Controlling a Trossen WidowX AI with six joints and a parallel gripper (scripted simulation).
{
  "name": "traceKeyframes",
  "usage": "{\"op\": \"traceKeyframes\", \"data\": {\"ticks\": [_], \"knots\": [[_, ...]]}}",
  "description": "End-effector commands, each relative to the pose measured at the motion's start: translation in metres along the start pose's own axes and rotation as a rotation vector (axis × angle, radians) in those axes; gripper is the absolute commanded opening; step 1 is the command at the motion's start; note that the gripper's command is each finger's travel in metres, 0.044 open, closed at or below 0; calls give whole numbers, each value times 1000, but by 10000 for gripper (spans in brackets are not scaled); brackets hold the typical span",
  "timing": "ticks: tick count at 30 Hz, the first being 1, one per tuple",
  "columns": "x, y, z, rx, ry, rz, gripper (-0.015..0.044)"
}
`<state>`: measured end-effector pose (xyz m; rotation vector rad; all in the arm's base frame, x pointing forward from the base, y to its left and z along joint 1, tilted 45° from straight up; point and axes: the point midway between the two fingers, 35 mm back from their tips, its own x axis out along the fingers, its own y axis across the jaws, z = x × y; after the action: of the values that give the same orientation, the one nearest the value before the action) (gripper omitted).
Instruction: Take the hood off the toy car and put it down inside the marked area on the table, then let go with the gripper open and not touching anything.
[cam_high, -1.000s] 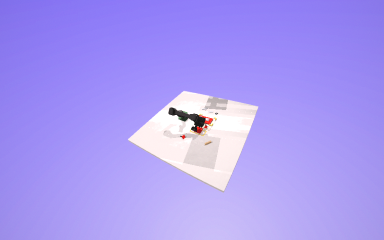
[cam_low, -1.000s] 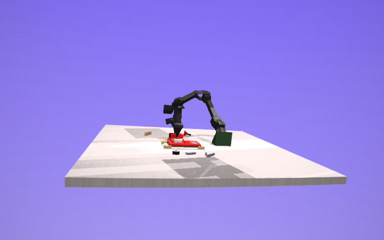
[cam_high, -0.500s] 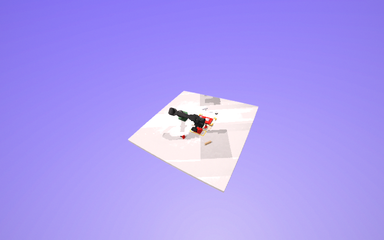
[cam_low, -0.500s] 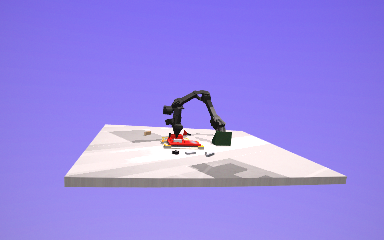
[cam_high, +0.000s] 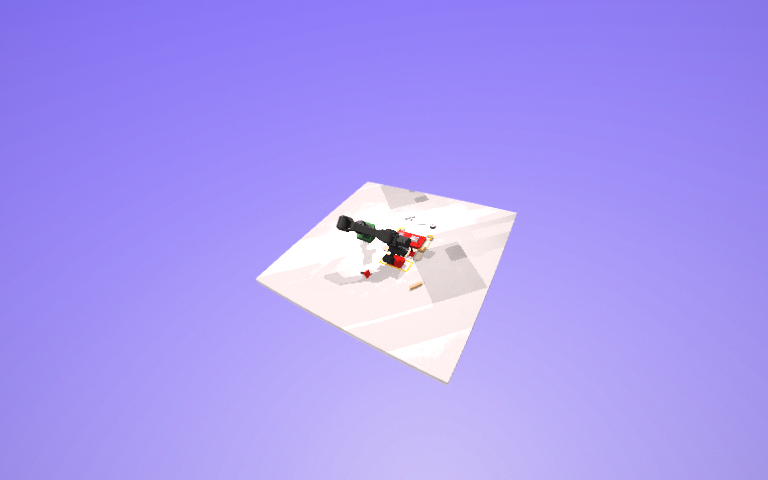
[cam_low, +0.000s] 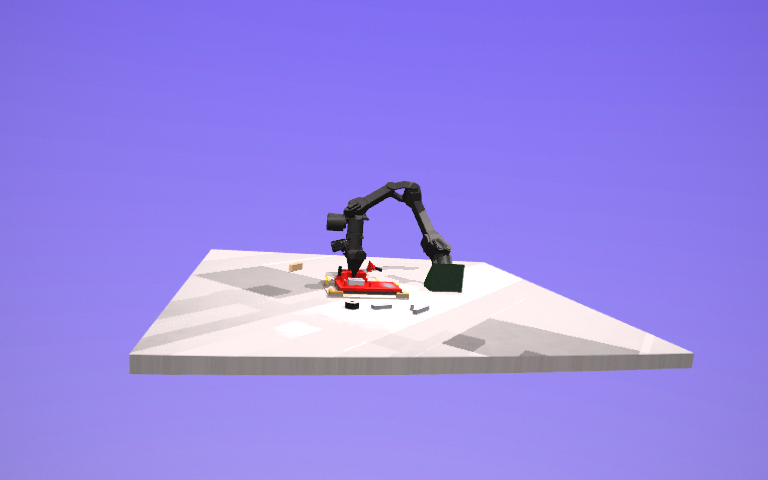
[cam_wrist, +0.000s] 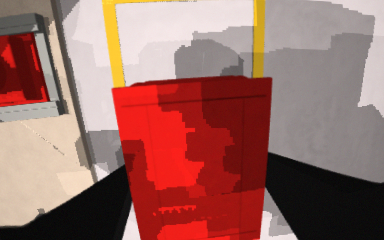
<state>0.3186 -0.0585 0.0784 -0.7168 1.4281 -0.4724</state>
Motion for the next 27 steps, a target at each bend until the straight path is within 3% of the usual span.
{"op": "traceKeyframes", "data": {"ticks": [1, 11, 15, 22, 27], "knots": [[0, 0, 0, 1, 0, 0, 184], [0, 0, 0, 1, 0, 0, 440], [-15, 1, 2, 1, 0, 0, 440], [-69, 2, 0, -1, 2, -9, 440], [-71, 2, 0, -1, 2, -9, 440]]}}
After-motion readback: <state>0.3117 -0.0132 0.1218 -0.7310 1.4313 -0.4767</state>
